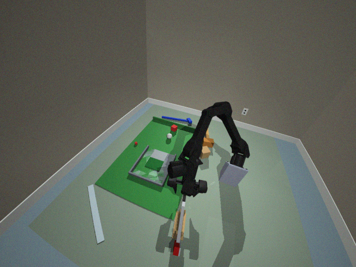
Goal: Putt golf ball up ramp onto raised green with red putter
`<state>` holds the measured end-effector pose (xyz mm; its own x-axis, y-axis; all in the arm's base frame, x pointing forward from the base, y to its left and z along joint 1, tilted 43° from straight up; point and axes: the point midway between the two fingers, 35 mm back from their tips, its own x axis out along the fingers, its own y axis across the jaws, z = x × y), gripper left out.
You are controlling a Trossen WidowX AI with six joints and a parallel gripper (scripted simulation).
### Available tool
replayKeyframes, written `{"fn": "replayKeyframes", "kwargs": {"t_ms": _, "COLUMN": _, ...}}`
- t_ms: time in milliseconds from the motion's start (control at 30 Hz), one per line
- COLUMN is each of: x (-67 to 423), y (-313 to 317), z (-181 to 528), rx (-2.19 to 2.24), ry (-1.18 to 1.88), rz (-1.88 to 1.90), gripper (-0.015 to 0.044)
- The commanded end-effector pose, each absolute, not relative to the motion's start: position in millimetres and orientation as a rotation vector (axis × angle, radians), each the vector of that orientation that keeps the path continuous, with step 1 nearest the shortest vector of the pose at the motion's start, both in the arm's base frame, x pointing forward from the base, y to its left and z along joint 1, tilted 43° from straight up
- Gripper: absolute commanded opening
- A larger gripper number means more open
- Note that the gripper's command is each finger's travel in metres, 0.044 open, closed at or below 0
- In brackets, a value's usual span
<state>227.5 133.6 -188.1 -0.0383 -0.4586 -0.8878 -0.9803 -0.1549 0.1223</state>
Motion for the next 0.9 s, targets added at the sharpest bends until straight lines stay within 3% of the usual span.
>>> {"fn": "replayKeyframes", "kwargs": {"t_ms": 0, "x": 227, "y": 129, "z": -192, "rx": -1.662, "ry": 1.529, "rz": 1.149, "gripper": 0.044}}
{"fn": "replayKeyframes", "kwargs": {"t_ms": 667, "x": 227, "y": 113, "z": -209, "rx": -1.663, "ry": 1.53, "rz": 1.148, "gripper": 0.044}}
{"fn": "replayKeyframes", "kwargs": {"t_ms": 867, "x": 227, "y": 116, "z": -207, "rx": -1.659, "ry": 1.527, "rz": 1.148, "gripper": 0.0282}}
